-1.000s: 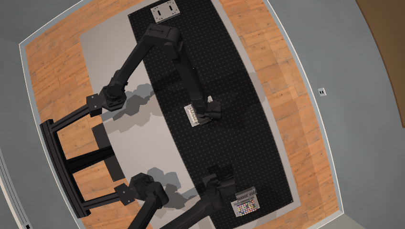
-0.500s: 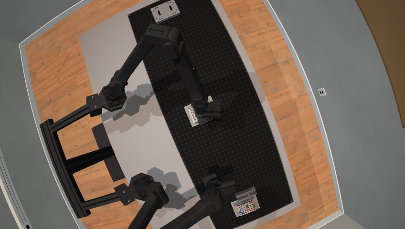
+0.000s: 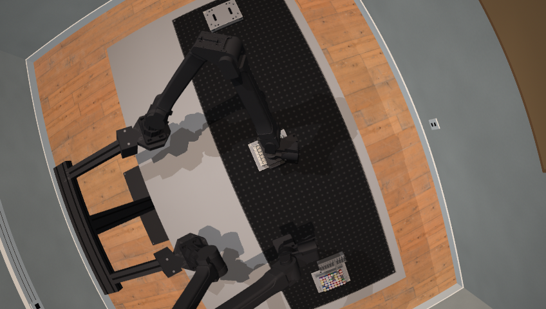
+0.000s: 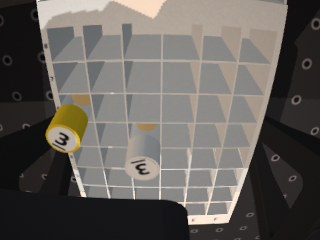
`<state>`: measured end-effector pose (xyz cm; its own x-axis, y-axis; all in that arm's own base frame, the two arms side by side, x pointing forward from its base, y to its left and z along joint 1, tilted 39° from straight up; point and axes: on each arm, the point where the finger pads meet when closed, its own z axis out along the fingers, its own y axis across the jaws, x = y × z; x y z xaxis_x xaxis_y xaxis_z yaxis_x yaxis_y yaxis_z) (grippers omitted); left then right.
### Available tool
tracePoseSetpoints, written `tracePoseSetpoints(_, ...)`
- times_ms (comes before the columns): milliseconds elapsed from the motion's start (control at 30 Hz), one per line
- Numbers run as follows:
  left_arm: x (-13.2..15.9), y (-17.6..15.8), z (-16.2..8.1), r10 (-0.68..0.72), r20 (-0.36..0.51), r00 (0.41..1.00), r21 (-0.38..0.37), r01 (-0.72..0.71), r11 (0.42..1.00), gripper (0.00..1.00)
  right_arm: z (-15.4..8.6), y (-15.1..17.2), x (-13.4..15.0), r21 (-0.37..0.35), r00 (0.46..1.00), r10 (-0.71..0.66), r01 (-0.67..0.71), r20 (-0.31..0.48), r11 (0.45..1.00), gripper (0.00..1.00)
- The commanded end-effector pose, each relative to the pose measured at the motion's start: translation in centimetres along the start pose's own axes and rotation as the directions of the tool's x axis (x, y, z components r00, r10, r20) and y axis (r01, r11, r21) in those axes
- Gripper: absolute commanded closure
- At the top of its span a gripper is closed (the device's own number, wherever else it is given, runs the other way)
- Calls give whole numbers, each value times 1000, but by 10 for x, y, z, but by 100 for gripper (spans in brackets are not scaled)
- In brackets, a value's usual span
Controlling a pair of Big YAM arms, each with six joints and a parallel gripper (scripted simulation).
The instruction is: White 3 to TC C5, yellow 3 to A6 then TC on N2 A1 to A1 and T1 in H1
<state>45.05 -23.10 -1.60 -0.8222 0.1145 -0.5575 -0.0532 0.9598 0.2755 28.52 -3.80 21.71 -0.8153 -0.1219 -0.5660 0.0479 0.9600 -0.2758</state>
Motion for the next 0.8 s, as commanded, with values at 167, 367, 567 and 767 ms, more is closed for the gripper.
tracePoseSetpoints(167,-2,-6,-21,0,17,1000,15,0,1000,100,-8,-3,-10,3,1000,15,-15,19,1000,76)
tracePoseSetpoints(367,-1,-6,-24,0,17,1000,15,0,1000,100,-8,-3,-10,3,1000,15,-15,19,1000,76)
tracePoseSetpoints(567,-6,-8,-28,-5,23,1000,18,4,1000,100,-8,-3,-10,3,1000,15,-15,19,1000,76)
tracePoseSetpoints(767,-11,-10,-34,-10,29,1000,22,9,1000,100,-8,-3,-10,3,1000,15,-15,19,1000,76)
